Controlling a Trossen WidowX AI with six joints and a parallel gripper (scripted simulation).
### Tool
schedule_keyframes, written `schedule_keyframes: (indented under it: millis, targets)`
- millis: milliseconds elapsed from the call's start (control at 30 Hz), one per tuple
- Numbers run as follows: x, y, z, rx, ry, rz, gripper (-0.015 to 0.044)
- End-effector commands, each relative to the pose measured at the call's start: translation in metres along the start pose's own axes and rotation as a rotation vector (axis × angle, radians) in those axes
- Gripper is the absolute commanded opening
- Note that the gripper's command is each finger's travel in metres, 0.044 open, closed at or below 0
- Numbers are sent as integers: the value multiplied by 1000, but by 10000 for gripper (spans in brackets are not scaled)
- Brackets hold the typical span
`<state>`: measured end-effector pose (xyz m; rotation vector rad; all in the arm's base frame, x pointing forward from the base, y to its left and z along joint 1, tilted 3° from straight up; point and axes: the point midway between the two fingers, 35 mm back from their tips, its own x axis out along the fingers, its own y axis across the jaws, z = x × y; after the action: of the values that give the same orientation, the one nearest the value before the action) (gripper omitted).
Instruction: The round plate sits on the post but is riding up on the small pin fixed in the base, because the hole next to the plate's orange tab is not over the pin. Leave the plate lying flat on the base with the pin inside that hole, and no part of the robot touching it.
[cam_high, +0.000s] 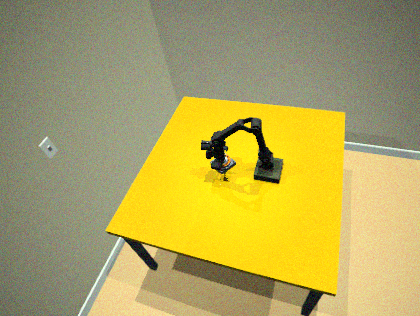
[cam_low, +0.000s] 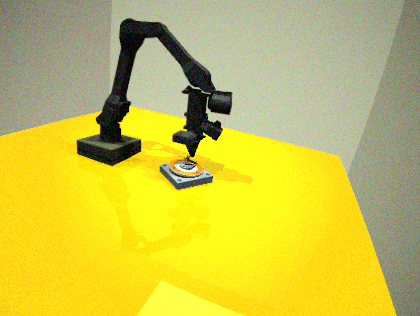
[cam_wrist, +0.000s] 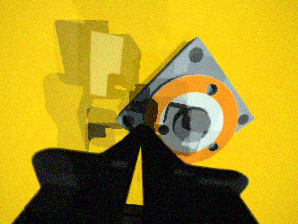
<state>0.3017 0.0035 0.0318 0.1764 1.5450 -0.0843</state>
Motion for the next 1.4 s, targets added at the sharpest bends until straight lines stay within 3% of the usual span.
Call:
schedule_keyframes:
  millis: [0, 1367]
  targets:
    - [4, -2, -8, 6, 20, -6, 0]
    - [-7, -14, -27, 6, 21, -7, 0]
